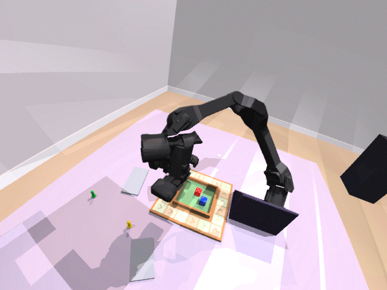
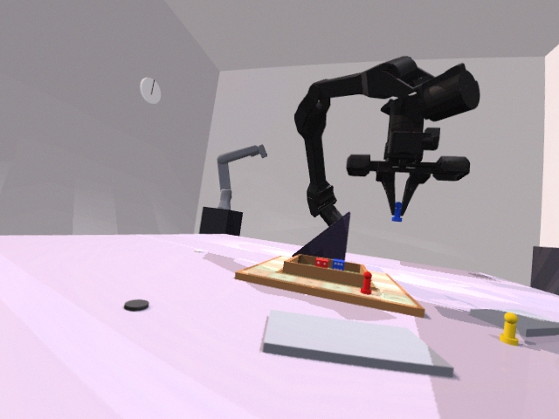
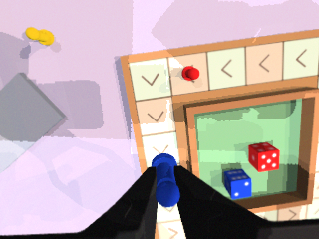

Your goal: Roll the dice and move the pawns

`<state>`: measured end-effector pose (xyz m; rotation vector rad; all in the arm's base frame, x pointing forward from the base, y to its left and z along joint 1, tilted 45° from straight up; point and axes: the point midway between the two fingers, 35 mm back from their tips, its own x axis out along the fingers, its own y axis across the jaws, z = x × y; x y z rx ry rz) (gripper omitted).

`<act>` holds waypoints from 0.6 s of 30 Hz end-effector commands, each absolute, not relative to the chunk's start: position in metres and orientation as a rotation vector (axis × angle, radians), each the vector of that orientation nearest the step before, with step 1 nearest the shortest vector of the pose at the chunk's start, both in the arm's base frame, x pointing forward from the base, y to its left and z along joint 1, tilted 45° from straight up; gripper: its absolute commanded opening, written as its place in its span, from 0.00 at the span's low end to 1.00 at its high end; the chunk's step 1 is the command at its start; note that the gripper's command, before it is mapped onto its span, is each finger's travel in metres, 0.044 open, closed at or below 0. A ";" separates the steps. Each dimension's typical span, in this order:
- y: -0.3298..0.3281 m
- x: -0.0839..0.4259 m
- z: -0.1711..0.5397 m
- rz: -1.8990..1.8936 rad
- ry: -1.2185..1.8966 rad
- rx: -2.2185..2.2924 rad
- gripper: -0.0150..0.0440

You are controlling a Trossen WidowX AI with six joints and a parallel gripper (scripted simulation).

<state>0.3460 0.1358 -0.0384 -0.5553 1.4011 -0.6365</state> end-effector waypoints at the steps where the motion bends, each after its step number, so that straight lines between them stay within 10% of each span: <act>1: 0.132 0.338 -0.044 -0.639 1.404 -0.550 0.25; 18: 0.105 0.296 -0.076 -0.639 1.406 -0.551 0.25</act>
